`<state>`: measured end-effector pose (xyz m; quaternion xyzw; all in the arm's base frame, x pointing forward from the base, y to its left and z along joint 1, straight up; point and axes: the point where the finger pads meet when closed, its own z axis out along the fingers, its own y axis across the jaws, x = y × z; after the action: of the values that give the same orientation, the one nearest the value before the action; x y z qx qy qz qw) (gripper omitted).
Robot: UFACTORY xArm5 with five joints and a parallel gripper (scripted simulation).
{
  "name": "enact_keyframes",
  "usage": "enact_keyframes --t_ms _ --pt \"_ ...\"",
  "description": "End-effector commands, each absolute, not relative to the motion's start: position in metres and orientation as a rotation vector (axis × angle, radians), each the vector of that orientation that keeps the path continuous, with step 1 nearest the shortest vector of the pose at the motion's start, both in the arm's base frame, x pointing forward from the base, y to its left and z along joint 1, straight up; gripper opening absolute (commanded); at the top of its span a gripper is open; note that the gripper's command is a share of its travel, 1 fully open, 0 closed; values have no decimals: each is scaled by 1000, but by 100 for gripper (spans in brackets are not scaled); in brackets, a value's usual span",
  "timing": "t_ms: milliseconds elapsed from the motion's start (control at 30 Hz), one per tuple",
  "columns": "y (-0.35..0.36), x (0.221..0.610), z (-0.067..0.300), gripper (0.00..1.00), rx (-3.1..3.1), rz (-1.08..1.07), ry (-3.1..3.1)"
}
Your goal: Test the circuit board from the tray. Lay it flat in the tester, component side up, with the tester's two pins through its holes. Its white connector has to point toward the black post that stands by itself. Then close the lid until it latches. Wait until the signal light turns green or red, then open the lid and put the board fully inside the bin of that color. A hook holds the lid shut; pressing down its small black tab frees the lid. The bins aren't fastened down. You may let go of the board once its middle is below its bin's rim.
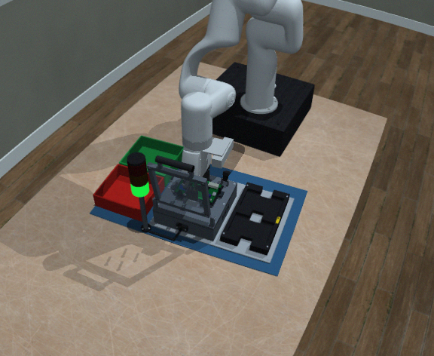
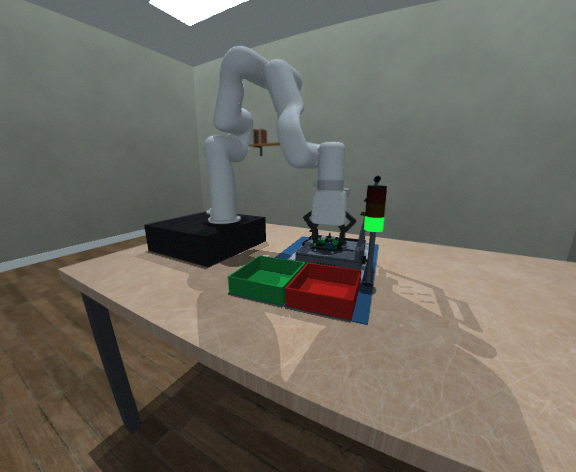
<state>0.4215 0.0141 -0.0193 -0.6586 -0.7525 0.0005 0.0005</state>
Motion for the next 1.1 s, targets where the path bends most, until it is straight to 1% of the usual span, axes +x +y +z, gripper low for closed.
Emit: enact_keyframes --t_ms 0,233,267,700,733,1067 --pt "14 423 -18 85 -2070 -2 -2365" --pt "14 423 -18 85 -2070 -2 -2365" --pt "14 423 -18 82 -2070 -2 -2365" --pt "14 423 -18 82 -2070 -2 -2365" --pt "14 423 -18 79 -2070 -2 -2365" --pt "14 423 -18 79 -2070 -2 -2365"
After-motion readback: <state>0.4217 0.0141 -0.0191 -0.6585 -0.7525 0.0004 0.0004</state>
